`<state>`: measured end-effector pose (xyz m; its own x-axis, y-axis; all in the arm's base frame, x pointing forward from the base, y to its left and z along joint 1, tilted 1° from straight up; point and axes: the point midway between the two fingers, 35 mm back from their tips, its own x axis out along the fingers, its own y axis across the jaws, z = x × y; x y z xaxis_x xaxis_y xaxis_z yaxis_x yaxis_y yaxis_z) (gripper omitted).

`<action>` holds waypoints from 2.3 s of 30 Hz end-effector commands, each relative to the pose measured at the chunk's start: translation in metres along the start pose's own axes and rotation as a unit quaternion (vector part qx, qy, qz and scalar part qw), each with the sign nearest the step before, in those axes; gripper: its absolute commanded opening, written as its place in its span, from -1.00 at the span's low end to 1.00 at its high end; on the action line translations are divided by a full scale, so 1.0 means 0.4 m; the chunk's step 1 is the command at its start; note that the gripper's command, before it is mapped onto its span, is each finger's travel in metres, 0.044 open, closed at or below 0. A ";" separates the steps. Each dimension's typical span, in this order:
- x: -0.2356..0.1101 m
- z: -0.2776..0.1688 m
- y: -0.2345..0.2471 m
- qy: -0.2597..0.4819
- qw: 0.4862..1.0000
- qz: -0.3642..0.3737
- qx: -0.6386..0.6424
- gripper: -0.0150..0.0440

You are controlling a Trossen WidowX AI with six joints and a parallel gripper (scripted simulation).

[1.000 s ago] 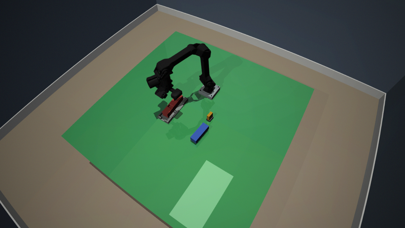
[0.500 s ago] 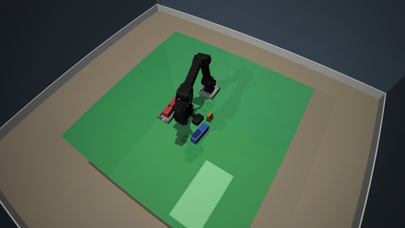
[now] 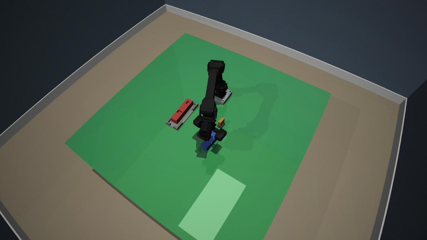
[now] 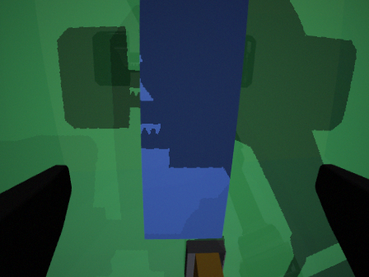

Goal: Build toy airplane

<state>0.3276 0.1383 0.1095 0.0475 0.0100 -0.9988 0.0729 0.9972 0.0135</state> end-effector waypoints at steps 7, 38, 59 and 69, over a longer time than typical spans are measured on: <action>0.059 -0.001 0.001 -0.001 1.000 -0.001 0.002 1.00; 0.167 -0.001 0.000 -0.001 1.000 -0.001 0.002 0.91; 0.146 -0.001 -0.002 0.003 1.000 0.000 -0.004 -0.49; 0.072 0.009 0.004 0.003 1.000 0.000 -0.004 -0.49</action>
<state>0.3311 0.1386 0.0696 0.0332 0.0051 -0.9994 0.0690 0.9976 0.0074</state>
